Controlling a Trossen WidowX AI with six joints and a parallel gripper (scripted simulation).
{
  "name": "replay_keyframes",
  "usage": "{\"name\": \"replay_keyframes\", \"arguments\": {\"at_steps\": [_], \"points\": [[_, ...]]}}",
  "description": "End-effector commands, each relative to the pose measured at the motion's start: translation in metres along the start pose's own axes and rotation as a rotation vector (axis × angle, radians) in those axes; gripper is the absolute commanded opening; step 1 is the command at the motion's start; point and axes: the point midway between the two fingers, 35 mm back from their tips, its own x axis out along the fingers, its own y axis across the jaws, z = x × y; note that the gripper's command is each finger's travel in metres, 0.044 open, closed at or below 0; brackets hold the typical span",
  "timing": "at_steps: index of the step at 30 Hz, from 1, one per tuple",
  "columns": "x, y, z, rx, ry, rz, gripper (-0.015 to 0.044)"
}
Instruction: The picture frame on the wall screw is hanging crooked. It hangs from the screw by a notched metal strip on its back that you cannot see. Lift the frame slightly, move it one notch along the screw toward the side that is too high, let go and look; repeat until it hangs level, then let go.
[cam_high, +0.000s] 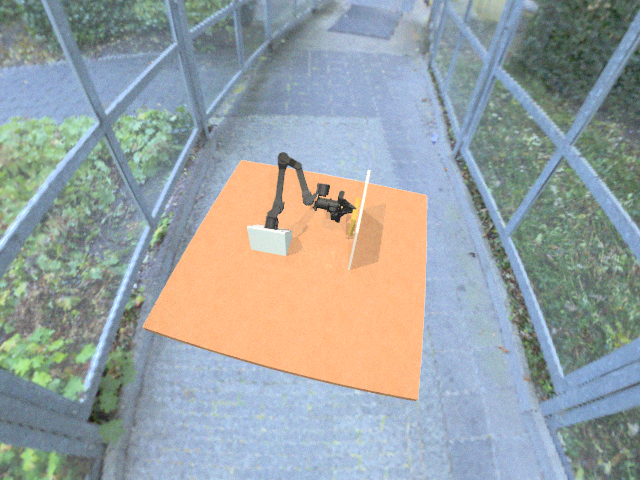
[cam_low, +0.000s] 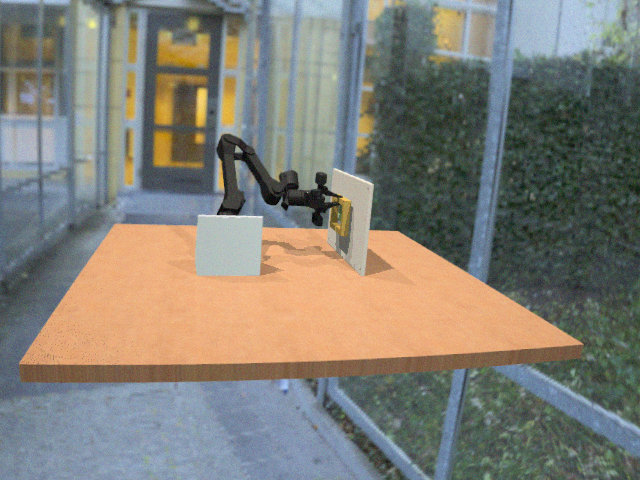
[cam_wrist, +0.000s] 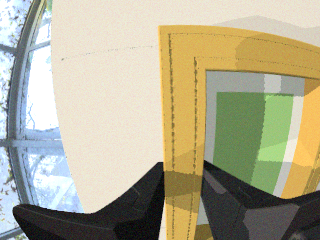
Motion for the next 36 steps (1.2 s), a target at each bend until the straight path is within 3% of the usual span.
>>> {"name": "replay_keyframes", "arguments": {"at_steps": [1,7,12,23,29,36], "points": [[0.000,0.000,0.000,-0.002,0.000,0.000,0.0105],[0.000,0.000,0.000,-0.002,0.000,0.000,0.0260],[-0.006,0.000,-0.002,-0.019,0.000,0.000,0.0260],[-0.095,-0.005,-0.002,-0.306,-0.009,0.007,0.0260],[-0.095,-0.003,-0.007,-0.296,-0.003,0.008,0.0260],[-0.130,0.005,-0.026,-0.327,-0.010,0.021,0.0260]]}}
